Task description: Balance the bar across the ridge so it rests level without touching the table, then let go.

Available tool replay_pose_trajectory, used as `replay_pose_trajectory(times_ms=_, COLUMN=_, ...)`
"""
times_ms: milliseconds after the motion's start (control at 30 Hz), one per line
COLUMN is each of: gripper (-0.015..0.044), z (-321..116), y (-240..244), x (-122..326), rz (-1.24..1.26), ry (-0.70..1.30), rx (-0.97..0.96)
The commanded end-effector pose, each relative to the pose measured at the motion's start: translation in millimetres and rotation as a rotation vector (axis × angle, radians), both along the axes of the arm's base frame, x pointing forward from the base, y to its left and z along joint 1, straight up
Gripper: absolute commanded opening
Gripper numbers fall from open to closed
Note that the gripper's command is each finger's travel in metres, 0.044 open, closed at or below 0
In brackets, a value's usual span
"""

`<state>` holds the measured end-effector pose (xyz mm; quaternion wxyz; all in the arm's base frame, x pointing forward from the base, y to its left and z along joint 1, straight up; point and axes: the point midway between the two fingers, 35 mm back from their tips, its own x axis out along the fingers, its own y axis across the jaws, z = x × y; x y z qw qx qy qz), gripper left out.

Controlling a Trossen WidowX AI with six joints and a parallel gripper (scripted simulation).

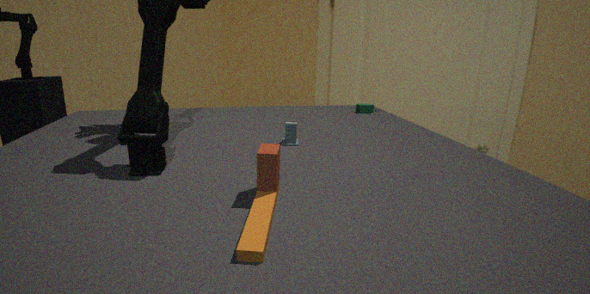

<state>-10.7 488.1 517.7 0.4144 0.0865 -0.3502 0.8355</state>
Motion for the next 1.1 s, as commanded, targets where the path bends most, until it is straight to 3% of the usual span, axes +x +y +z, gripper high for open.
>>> replay_pose_trajectory(times_ms=0, gripper=0.0315, z=-7.0, y=4.8, x=33.2, rz=-0.067, ry=0.049, rx=-0.076)
replay_pose_trajectory(times_ms=533, gripper=0.0315, z=-34.0, y=-2.5, x=166.9, rz=-0.334, ry=0.278, rx=-0.327)
replay_pose_trajectory(times_ms=1067, gripper=0.0315, z=-71.2, y=-50.6, x=294.4, rz=-0.613, ry=0.572, rx=-0.518)
